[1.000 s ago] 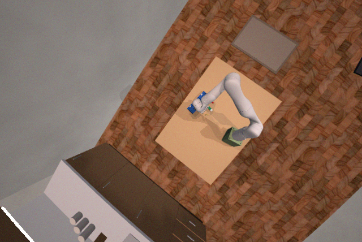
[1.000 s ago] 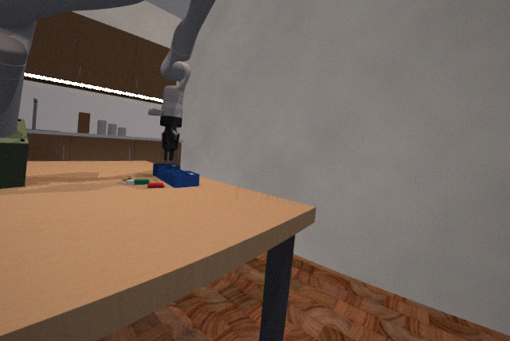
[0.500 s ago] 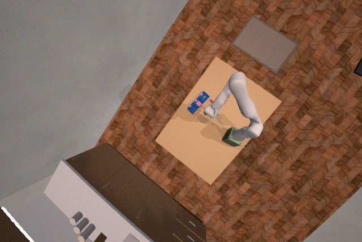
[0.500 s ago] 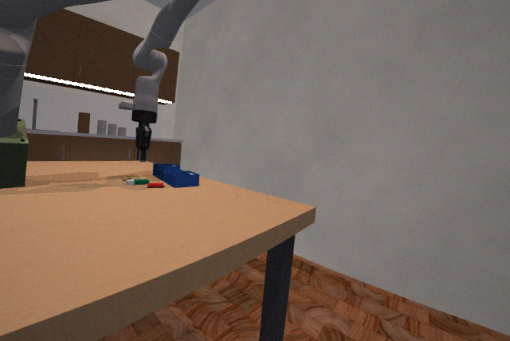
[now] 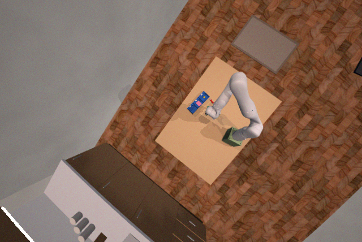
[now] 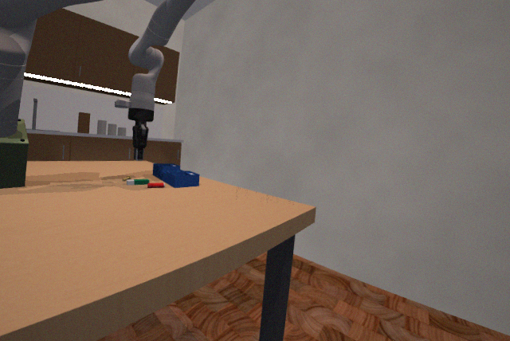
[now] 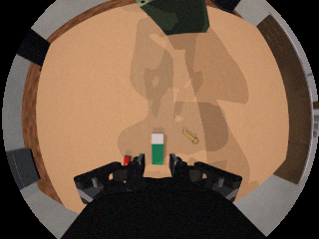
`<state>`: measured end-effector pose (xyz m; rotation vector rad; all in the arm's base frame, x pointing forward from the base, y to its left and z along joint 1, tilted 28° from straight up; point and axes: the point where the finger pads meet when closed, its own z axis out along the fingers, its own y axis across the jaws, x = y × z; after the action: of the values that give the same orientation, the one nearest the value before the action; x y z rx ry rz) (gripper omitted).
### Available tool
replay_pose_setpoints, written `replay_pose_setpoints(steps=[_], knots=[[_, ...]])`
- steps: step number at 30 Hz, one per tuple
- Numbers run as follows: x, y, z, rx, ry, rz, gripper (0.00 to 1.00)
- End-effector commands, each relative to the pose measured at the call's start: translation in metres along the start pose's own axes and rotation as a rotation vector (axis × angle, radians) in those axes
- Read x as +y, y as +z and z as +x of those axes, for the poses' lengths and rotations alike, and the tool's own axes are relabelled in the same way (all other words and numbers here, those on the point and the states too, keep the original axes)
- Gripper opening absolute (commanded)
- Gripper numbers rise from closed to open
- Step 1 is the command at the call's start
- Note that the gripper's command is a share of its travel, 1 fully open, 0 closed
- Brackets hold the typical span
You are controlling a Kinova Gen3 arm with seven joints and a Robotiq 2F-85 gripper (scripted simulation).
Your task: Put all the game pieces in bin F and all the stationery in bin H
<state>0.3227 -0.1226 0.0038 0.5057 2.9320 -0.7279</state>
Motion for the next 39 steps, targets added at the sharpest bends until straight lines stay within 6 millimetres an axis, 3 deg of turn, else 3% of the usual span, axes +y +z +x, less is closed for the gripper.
replay_pose_setpoints(steps=[1, 31, 39], knots=[[0.001, -0.001, -0.001, 0.002, 0.000, 0.002, 0.38], [0.002, -0.001, -0.002, -0.001, 0.001, 0.000, 0.38], [0.001, 0.033, 0.000, 0.002, 0.006, -0.004, 0.38]])
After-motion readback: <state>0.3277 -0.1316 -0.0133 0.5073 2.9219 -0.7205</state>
